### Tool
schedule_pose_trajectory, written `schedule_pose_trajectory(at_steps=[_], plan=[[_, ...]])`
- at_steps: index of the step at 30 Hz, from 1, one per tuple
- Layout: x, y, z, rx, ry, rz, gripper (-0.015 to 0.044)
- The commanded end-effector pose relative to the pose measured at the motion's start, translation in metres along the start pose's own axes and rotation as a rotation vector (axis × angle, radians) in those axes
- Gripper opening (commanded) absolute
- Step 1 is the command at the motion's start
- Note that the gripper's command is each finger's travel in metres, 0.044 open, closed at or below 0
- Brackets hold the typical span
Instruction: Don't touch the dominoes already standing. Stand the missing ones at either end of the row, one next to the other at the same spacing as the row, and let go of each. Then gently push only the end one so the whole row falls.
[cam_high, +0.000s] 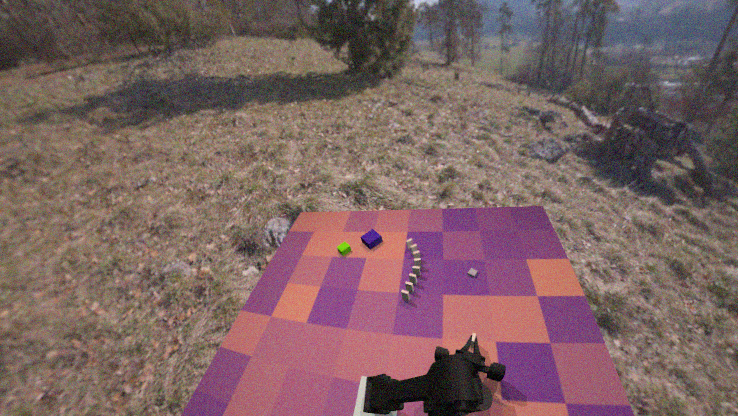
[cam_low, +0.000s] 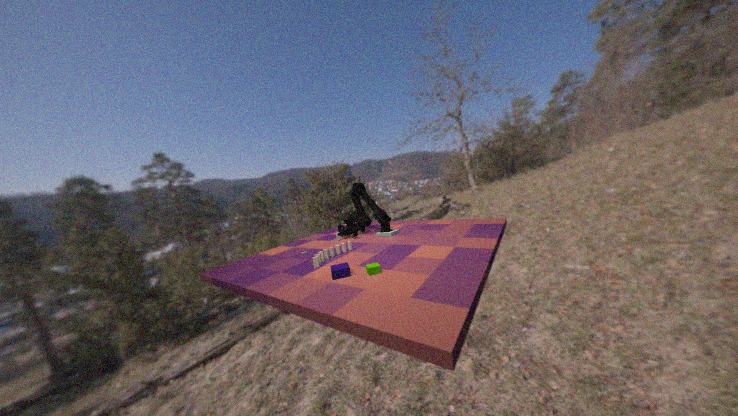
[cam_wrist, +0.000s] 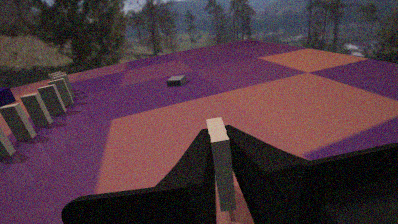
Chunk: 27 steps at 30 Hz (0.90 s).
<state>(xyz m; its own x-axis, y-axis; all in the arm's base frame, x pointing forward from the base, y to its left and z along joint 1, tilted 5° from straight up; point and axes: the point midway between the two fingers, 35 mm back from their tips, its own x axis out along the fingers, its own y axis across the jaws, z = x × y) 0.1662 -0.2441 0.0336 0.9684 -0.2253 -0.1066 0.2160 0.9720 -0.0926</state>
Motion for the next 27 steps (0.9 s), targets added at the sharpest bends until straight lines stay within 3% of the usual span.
schedule_pose_trajectory(at_steps=[1,17,27], plan=[[0.000,0.000,0.000,-0.007,0.000,-0.001,0.0025],[0.000,-0.001,0.001,-0.007,0.000,-0.001,0.0440],[-0.002,-0.002,0.050,-0.002,-0.001,0.000,0.0440]])
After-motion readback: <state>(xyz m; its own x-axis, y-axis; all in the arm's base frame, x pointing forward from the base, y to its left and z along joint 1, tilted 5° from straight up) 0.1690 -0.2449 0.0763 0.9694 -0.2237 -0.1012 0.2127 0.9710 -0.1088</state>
